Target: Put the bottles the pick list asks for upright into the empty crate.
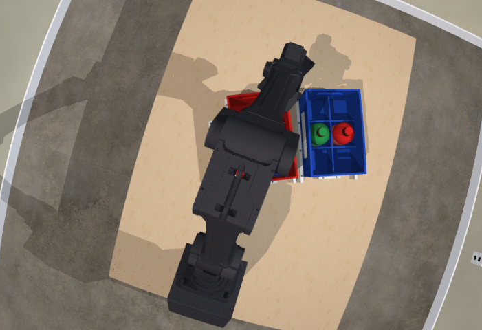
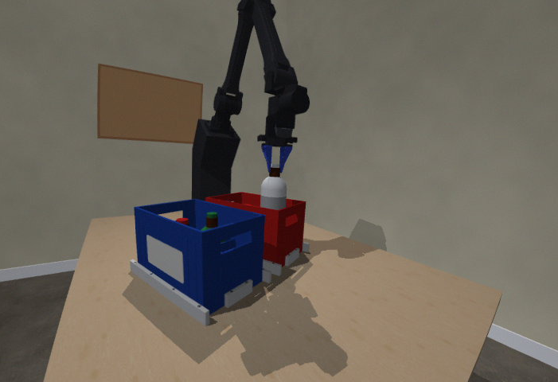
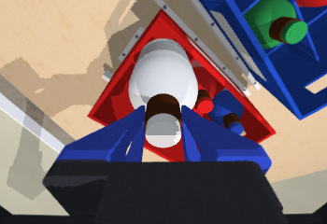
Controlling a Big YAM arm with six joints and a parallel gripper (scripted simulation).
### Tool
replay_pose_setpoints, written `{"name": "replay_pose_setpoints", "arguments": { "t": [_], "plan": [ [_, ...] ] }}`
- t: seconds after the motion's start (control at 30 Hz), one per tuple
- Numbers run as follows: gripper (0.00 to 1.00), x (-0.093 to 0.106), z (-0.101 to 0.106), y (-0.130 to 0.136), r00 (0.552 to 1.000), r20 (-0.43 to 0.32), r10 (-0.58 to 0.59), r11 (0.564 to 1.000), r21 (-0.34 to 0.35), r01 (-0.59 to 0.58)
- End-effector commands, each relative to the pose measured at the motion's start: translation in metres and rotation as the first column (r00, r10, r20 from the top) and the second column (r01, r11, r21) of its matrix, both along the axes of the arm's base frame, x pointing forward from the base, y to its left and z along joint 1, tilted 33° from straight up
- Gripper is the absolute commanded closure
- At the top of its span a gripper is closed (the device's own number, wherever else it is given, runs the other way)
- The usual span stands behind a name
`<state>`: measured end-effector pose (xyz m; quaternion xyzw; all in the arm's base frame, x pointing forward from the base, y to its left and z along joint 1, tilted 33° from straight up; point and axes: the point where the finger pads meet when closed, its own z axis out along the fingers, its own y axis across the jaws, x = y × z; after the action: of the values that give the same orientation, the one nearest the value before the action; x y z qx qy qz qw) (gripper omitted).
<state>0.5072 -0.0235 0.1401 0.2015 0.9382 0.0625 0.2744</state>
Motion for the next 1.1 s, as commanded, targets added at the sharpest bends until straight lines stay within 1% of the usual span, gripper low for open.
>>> {"name": "replay_pose_setpoints", "arguments": {
  "t": [0.0,0.07,0.17,0.27,0.33,0.43,0.5,0.57,0.6,0.67,0.73,0.77,0.8,0.87,0.97,1.0,1.07],
  "plan": [
    [1.00,0.010,0.011,0.003,0.999,0.035,-0.004,1.000,0.002,0.004],
    [1.00,0.007,0.017,0.003,0.999,0.049,-0.004,1.000,0.001,0.004],
    [1.00,0.016,0.024,0.003,0.998,0.070,-0.003,1.000,0.000,0.003],
    [1.00,0.021,0.014,0.002,0.998,0.056,-0.005,1.000,0.001,0.005],
    [1.00,0.022,0.020,0.002,0.998,0.070,-0.004,1.000,0.000,0.004],
    [1.00,0.020,0.022,0.002,0.998,0.070,-0.003,1.000,0.000,0.003],
    [1.00,0.024,0.022,0.003,0.997,0.079,-0.003,1.000,0.000,0.003],
    [1.00,0.026,0.005,0.003,0.999,0.048,-0.004,1.000,0.001,0.003],
    [1.00,0.026,0.004,0.002,0.999,0.048,-0.004,1.000,0.001,0.004],
    [1.00,0.025,0.014,0.002,0.998,0.065,-0.004,1.000,0.000,0.004],
    [1.00,0.028,0.016,0.003,0.997,0.078,-0.003,1.000,0.000,0.003],
    [1.00,0.029,0.015,0.003,0.997,0.077,-0.003,1.000,0.000,0.003],
    [1.00,0.030,0.006,0.003,0.998,0.061,-0.003,1.000,0.001,0.003],
    [1.00,0.031,-0.002,0.002,0.999,0.049,-0.005,1.000,0.001,0.005],
    [1.00,0.032,0.001,0.002,0.998,0.055,-0.005,1.000,0.001,0.005],
    [1.00,0.028,0.008,0.003,0.998,0.056,-0.004,1.000,0.001,0.004],
    [1.00,0.033,0.009,0.003,0.998,0.069,-0.003,1.000,0.000,0.003]
  ]
}}
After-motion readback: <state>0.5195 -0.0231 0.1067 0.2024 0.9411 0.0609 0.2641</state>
